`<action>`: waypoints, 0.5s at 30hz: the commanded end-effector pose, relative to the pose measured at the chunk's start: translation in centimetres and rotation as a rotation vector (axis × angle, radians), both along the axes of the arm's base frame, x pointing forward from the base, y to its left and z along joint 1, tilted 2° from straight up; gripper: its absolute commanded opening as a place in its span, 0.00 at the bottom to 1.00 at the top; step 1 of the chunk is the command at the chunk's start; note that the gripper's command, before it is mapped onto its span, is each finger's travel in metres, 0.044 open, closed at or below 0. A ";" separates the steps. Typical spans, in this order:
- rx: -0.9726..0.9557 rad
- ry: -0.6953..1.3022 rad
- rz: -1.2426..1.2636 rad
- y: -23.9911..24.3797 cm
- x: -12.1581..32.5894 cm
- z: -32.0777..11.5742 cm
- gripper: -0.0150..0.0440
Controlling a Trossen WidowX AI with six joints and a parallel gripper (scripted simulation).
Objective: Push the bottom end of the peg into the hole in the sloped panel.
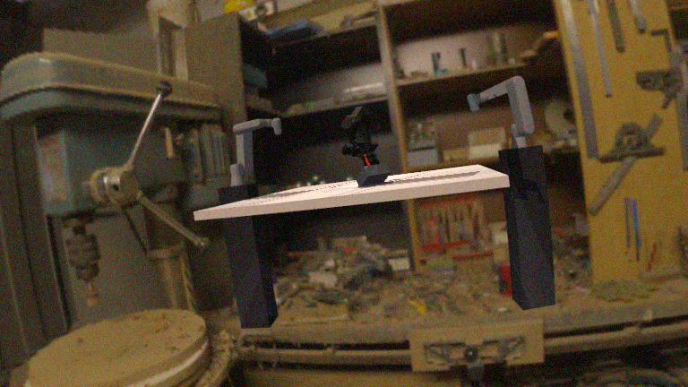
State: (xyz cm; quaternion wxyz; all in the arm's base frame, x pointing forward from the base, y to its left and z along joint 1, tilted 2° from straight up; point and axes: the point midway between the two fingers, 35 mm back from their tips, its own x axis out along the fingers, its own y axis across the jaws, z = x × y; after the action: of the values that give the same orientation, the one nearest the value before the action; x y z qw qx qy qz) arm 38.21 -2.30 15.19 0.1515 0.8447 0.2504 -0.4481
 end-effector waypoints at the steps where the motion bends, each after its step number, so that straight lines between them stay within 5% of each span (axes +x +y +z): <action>1: 0.001 0.008 -0.004 0.1 0.0 -0.7 0.25; 15: 0.000 0.000 0.000 0.1 0.1 -0.4 0.25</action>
State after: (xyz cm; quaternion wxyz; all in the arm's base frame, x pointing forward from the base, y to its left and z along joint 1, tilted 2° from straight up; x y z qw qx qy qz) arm 38.32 -2.15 14.68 0.1506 0.8442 0.2507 -0.4491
